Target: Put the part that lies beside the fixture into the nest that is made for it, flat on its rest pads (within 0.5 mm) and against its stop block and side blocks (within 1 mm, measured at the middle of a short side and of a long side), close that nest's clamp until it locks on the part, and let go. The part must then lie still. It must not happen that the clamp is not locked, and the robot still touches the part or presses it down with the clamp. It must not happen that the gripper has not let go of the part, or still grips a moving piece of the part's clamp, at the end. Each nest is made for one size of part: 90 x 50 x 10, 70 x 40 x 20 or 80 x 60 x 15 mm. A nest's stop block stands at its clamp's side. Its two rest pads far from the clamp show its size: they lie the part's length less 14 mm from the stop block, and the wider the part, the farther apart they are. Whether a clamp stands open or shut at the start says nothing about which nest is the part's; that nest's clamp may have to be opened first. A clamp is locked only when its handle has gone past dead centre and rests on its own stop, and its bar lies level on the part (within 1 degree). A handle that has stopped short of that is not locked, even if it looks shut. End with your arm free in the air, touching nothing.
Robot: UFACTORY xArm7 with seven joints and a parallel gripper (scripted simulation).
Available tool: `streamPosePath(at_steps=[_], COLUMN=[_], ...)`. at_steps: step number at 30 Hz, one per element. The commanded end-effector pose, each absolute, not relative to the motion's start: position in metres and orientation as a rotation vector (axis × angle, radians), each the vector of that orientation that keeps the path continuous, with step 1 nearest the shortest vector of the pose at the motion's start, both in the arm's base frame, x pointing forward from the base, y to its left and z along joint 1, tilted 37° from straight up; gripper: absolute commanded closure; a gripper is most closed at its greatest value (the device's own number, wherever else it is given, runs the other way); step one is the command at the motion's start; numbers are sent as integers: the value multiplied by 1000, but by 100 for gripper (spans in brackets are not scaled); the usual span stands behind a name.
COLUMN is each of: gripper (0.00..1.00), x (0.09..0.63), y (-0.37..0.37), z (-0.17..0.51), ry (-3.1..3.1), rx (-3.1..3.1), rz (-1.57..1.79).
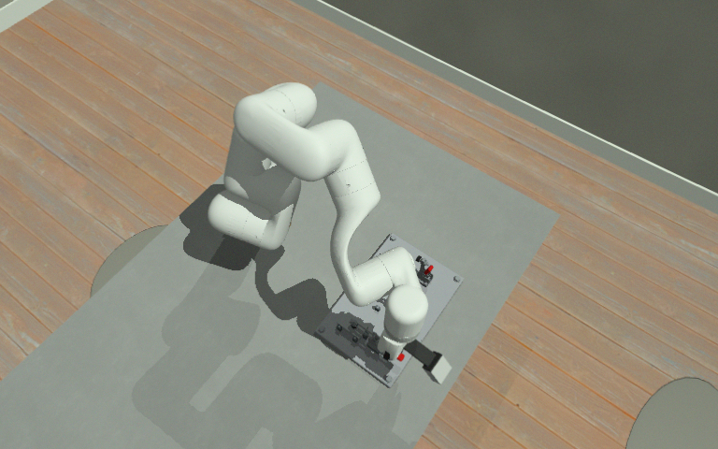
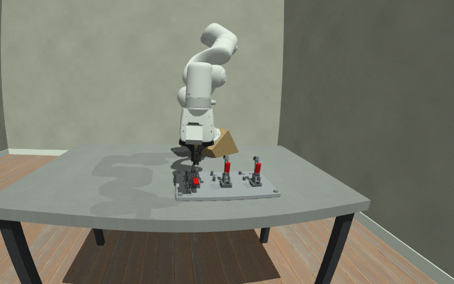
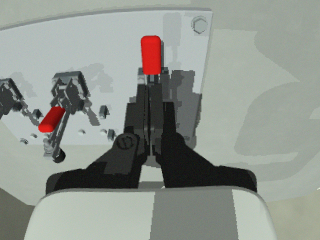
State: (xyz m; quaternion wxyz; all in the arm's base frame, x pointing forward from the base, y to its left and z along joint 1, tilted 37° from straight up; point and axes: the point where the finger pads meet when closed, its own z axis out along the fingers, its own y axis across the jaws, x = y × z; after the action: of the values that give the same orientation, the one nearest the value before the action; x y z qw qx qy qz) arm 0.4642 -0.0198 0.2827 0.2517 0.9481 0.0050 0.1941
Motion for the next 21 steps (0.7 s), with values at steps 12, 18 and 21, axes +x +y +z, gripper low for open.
streamPosePath(at_steps=[12, 18, 21], gripper=[100, 100, 100], x=[458, 458, 458], y=[-10, -10, -10], z=[299, 299, 299], ry=[16, 16, 16], rx=[2578, 2578, 2578], rz=[533, 533, 533])
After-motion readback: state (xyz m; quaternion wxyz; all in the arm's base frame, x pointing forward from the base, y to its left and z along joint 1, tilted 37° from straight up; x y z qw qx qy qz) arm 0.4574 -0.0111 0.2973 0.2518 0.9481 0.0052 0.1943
